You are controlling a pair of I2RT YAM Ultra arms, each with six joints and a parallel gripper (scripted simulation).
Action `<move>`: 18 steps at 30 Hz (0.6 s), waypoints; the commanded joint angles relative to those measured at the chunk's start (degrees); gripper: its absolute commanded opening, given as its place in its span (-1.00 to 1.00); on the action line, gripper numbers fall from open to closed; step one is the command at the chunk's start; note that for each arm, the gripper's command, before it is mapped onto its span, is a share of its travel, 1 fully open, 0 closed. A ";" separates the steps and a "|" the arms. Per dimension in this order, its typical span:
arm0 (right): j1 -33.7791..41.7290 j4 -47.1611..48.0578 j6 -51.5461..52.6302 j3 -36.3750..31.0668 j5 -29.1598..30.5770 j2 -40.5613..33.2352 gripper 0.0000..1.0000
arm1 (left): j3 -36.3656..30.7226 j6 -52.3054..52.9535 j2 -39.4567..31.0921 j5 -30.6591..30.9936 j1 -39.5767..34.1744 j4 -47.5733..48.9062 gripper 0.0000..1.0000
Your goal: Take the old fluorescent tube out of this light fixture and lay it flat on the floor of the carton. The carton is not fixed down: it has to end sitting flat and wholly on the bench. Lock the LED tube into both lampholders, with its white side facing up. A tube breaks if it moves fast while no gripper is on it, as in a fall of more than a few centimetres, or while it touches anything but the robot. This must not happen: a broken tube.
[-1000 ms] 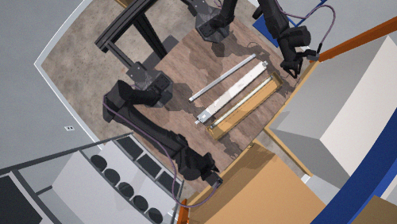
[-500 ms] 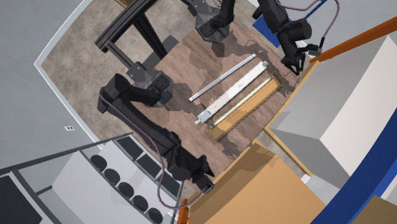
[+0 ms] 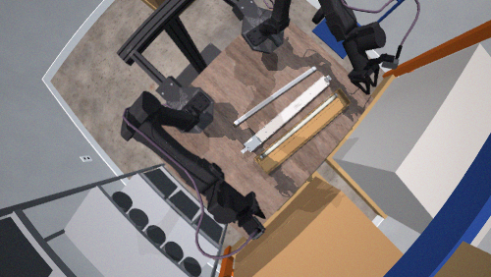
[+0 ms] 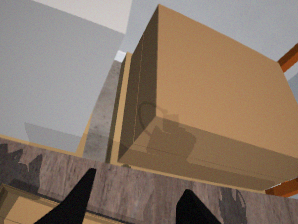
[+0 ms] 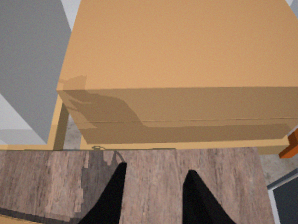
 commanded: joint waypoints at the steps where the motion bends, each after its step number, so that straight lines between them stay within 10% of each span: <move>1: 0.95 0.62 -0.54 2.36 0.23 -1.92 -0.36 | 1.47 -0.29 1.02 0.69 0.59 -0.80 -0.02; 5: 0.99 0.04 -0.56 2.44 0.31 -1.63 -0.36 | 1.65 -0.28 -0.06 0.74 -0.02 -0.16 -0.02; 6: 1.00 0.05 -0.57 2.45 0.35 -1.57 -0.02 | 1.66 -0.29 -0.03 0.74 0.02 -0.01 -0.02; 18: 0.27 0.06 -0.54 2.58 0.34 -0.98 -0.02 | 1.87 -0.32 -0.07 0.65 0.24 0.66 -0.02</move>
